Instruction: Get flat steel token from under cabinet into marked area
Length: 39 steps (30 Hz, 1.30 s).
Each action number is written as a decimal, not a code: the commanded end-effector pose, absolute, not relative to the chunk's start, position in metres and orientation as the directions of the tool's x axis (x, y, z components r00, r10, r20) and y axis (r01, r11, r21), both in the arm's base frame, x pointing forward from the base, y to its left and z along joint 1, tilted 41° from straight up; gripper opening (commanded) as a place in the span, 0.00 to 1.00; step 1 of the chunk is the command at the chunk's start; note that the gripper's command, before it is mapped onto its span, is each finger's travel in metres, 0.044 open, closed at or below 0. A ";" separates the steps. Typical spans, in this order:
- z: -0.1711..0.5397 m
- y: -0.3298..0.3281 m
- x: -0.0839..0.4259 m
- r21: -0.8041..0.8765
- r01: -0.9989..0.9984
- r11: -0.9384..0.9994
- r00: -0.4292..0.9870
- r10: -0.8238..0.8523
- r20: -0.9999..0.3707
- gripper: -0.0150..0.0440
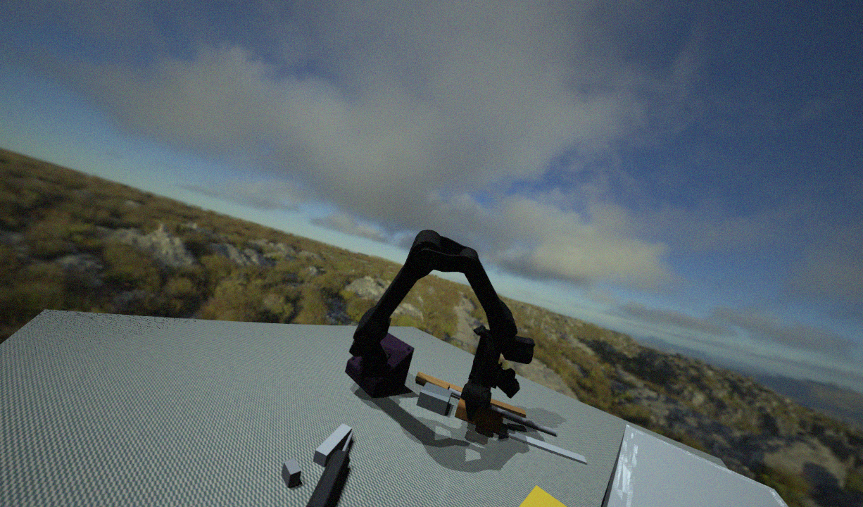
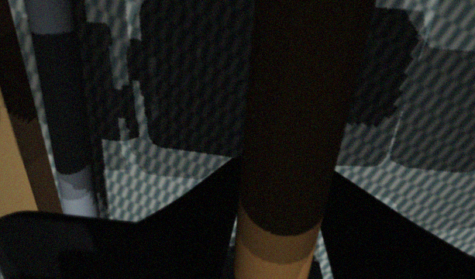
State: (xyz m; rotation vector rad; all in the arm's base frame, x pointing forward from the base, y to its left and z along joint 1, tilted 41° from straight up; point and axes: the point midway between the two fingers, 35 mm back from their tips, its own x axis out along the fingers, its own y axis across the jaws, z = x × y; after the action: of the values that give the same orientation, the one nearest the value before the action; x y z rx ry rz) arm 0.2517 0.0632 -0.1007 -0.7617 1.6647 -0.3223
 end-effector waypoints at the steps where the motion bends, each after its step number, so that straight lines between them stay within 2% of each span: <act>1: -0.101 0.064 0.253 -0.602 -0.261 0.754 -0.066 -0.637 -0.768 0.25; 39: -0.101 0.064 0.253 -0.639 0.033 0.768 -0.066 -0.637 -0.768 0.25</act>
State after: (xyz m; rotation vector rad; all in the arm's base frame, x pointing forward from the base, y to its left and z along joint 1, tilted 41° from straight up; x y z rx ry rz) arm 0.2520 0.0638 -0.1010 -0.5309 1.5683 -0.5614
